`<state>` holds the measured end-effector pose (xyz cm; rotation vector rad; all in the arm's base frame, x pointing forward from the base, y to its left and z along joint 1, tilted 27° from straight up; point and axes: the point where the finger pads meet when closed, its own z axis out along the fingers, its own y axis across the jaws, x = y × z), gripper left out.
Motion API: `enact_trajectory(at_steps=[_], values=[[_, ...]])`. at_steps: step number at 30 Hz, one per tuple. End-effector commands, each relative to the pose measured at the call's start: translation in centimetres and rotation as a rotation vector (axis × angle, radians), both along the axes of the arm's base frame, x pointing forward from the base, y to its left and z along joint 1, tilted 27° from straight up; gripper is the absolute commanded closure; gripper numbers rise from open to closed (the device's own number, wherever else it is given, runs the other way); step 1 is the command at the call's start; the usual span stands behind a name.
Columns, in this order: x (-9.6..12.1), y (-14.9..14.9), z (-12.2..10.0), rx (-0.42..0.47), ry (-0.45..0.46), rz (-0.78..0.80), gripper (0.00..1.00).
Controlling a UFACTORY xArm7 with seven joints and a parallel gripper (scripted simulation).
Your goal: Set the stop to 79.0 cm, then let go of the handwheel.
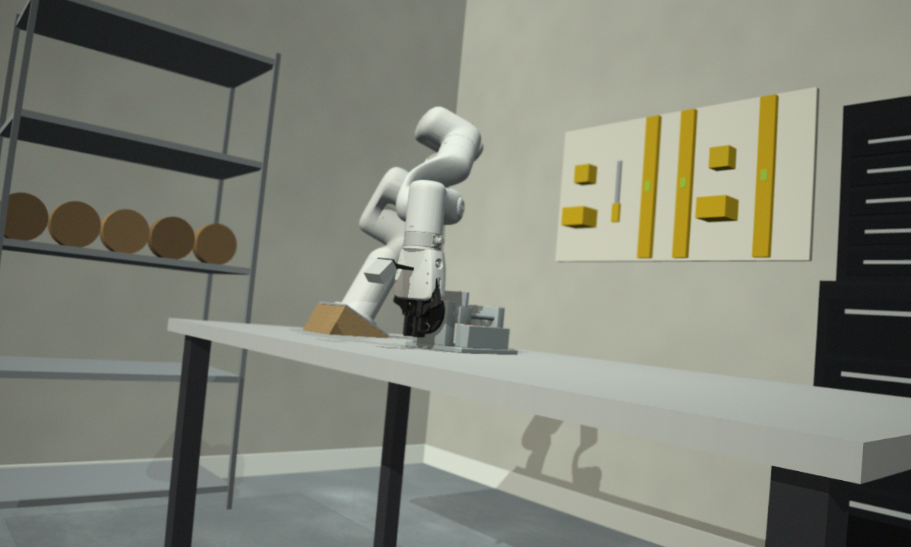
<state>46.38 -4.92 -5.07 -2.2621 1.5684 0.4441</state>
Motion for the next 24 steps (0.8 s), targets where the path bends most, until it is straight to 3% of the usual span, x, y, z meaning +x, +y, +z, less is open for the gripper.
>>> enact_trajectory(at_steps=[1, 24], values=[[0.6, -0.1, 0.3, -0.003, -0.005, -0.002, 0.94], [2.5, -0.6, 2.8, -0.003, -0.005, -0.002, 0.94]])
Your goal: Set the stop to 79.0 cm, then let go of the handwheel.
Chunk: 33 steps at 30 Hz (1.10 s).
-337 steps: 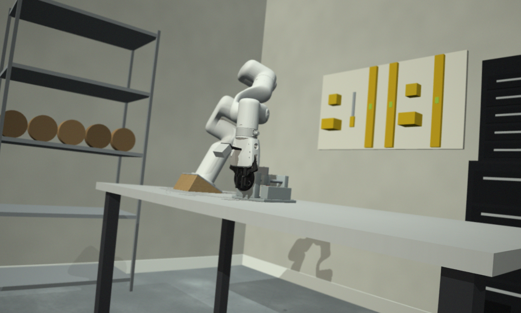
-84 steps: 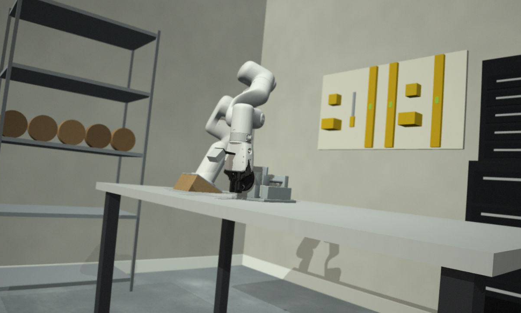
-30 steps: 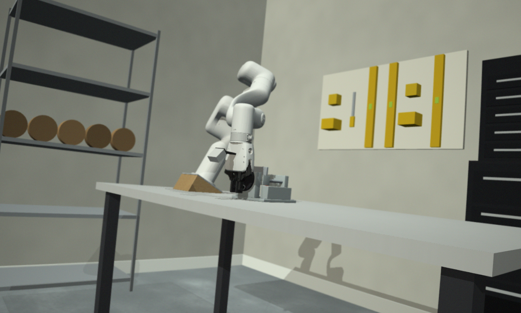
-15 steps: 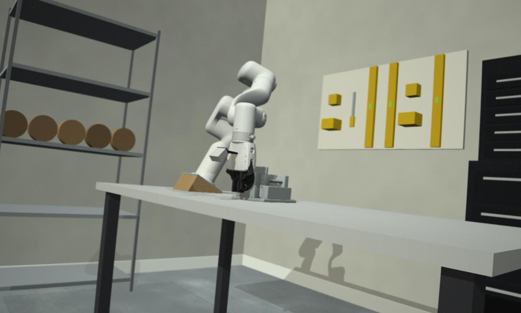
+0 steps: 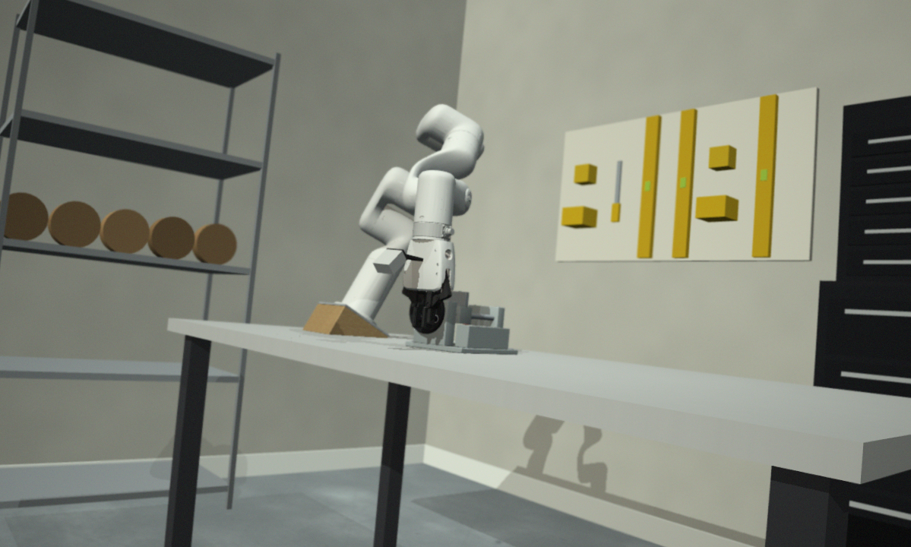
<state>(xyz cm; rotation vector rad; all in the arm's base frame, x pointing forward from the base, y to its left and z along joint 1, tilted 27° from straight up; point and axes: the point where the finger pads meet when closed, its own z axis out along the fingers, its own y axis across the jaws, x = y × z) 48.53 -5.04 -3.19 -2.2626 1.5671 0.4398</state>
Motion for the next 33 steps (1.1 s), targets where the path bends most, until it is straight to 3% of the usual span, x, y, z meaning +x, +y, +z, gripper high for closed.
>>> enact_trajectory(at_steps=[1, 11, 33], values=[[0.4, -0.6, 1.2, -0.002, -0.002, -0.002, 0.94], [-0.4, -2.0, 3.1, -0.002, -0.002, -0.002, 0.94], [-3.5, -3.4, 3.4, -0.002, -0.002, -0.002, 0.94]])
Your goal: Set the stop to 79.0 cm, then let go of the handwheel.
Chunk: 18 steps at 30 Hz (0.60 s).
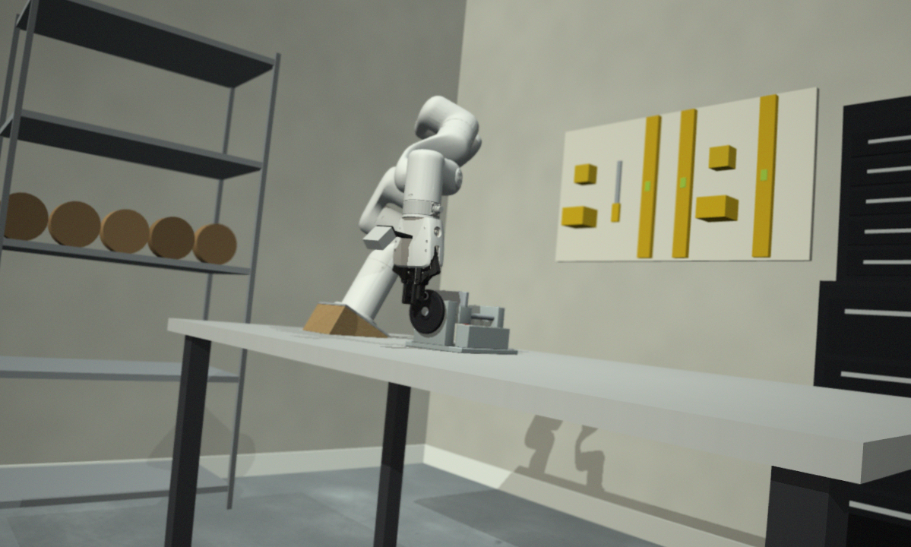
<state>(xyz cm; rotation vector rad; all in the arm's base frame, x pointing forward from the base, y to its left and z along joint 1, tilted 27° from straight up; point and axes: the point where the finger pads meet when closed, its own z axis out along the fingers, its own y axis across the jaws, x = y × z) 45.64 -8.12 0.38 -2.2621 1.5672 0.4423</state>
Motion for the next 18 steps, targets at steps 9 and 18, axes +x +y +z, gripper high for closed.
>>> enact_trajectory(at_steps=[9, 18], values=[[-1.8, -0.4, -1.0, -0.003, -0.003, -0.002, 0.94], [-2.4, -0.2, -1.8, -0.003, -0.003, -0.002, 0.94]])
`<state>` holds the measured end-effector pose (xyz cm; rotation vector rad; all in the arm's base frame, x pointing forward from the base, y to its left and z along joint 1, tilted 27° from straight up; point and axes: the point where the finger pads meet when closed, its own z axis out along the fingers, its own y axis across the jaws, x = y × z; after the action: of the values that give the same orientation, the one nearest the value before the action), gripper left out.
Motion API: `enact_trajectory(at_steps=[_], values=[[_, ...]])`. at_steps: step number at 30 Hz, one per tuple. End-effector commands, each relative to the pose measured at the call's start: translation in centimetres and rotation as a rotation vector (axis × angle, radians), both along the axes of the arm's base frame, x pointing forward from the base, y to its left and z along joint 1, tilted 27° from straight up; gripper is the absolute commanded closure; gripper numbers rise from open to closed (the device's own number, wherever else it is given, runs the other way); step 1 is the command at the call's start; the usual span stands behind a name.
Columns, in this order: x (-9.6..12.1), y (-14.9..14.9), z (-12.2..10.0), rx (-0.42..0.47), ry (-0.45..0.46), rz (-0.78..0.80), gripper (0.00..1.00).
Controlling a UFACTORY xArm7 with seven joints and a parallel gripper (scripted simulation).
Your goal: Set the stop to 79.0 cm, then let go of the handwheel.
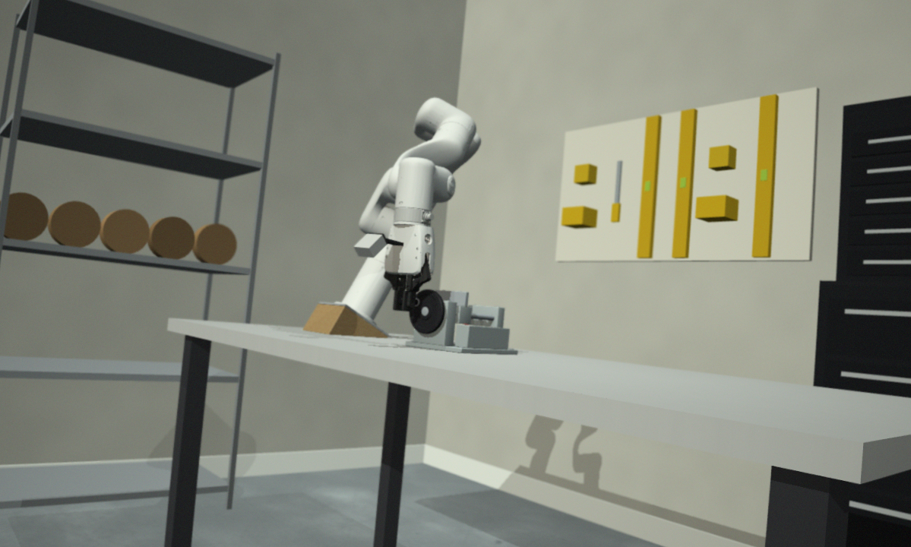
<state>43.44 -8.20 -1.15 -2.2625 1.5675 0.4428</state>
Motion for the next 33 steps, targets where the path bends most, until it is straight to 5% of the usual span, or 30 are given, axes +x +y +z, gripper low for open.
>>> enact_trajectory(at_steps=[1, 33], values=[[-0.22, -0.04, -0.41, -0.002, -0.004, -0.002, 0.94], [-0.48, 0.32, -1.3, -0.002, -0.004, -0.002, 0.94]])
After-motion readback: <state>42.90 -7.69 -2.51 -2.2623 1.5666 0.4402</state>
